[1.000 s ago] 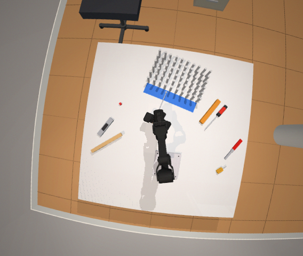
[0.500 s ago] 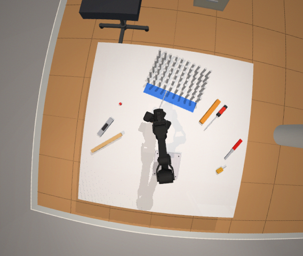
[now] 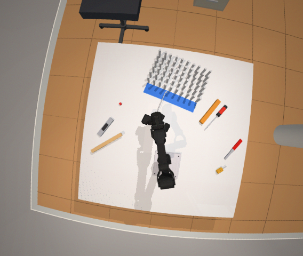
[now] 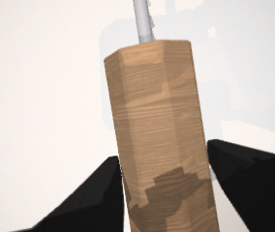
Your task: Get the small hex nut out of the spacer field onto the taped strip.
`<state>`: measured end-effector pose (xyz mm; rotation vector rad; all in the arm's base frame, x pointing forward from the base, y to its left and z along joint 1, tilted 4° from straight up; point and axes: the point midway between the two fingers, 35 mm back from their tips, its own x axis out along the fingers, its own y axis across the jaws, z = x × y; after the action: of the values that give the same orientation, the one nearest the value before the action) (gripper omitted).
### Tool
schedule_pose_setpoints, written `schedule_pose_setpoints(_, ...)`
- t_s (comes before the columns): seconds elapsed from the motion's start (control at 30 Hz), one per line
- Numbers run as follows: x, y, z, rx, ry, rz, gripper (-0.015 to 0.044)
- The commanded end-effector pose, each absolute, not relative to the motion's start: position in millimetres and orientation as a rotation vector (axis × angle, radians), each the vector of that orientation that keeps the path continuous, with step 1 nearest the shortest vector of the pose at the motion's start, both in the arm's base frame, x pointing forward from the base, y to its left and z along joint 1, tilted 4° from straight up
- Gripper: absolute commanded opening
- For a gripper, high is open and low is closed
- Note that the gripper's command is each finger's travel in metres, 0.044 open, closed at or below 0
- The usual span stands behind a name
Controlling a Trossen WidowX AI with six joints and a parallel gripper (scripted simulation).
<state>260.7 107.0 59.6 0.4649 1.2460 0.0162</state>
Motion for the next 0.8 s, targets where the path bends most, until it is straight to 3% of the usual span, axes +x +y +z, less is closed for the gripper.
schedule_pose_setpoints(0.0,241.9,107.6,56.1,0.463,1.257,0.005,0.0000)
schedule_pose_setpoints(0.77,256.5,107.2,135.9,0.462,1.255,0.008,0.0000)
